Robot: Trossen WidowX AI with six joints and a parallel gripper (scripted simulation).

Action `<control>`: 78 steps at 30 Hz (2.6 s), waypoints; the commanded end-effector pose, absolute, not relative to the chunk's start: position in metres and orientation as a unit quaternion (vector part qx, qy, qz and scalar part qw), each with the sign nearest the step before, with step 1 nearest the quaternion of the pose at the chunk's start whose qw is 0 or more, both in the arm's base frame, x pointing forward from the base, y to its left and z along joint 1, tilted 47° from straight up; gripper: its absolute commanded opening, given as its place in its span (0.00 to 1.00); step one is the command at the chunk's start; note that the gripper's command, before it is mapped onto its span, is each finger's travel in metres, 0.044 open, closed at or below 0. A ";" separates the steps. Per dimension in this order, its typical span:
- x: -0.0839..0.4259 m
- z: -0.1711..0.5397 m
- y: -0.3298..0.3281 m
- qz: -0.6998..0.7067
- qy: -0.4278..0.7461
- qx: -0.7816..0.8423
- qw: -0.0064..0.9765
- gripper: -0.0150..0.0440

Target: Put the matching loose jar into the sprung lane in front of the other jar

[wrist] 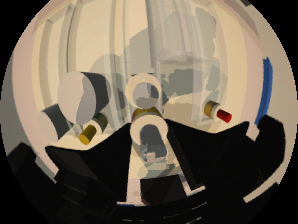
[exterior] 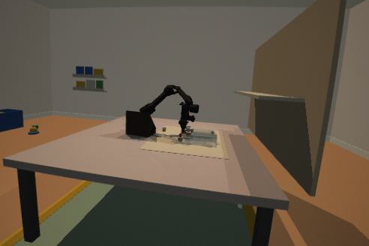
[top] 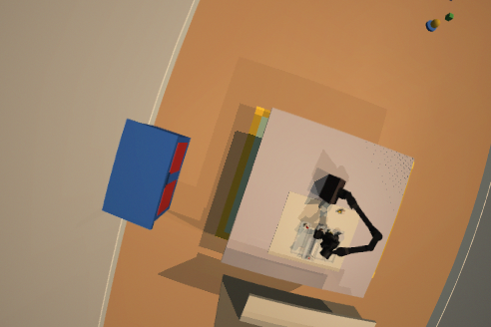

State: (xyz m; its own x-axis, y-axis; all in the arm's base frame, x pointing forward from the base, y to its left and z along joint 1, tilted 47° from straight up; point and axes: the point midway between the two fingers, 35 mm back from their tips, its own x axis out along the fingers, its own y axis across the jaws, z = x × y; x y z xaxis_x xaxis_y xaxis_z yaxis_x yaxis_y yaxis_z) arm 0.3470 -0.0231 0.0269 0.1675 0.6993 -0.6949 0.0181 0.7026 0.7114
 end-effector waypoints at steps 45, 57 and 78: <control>0.351 0.016 -0.010 0.244 0.591 0.302 0.707 0.25; 0.350 0.014 -0.009 0.244 0.591 0.302 0.707 0.25; 0.346 0.014 -0.008 0.244 0.592 0.302 0.707 0.25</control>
